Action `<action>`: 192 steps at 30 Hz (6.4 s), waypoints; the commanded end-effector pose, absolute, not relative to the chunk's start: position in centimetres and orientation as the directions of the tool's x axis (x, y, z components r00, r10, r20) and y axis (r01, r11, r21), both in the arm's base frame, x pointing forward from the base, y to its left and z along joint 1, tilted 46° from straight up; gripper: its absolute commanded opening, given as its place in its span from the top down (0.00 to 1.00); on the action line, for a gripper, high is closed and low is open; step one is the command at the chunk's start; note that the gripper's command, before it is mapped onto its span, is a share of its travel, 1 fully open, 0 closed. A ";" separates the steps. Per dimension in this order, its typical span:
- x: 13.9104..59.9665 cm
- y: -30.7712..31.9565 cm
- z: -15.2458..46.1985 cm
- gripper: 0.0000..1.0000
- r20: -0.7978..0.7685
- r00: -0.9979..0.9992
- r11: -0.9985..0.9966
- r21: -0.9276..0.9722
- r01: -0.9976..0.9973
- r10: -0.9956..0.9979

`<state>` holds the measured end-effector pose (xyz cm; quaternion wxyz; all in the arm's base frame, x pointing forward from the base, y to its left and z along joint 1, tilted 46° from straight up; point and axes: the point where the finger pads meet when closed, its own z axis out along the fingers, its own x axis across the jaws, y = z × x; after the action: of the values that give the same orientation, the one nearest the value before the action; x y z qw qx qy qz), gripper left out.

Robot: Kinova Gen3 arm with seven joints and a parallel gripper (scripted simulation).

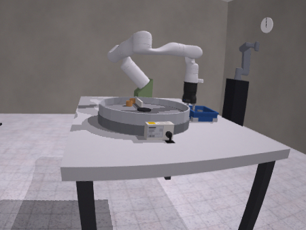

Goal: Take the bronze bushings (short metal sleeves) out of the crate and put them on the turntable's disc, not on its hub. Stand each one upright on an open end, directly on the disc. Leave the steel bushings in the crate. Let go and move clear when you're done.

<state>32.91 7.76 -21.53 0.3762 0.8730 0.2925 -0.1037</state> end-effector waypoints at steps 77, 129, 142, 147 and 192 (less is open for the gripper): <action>32.5 15.8 -13.9 1.00 -0.401 0.806 -0.547 0.593 0.591 0.436; 34.2 10.3 -8.5 1.00 -0.404 0.805 -0.547 0.592 0.592 0.434; 36.8 2.4 -0.3 1.00 -0.404 0.805 -0.547 0.592 0.592 0.434; 37.3 0.8 1.4 1.00 -0.404 0.805 -0.547 0.592 0.592 0.434; 38.2 -1.6 4.2 1.00 -0.403 0.803 -0.544 0.592 0.594 0.438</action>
<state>38.37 -1.46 3.96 0.3748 0.8733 0.2940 -0.1019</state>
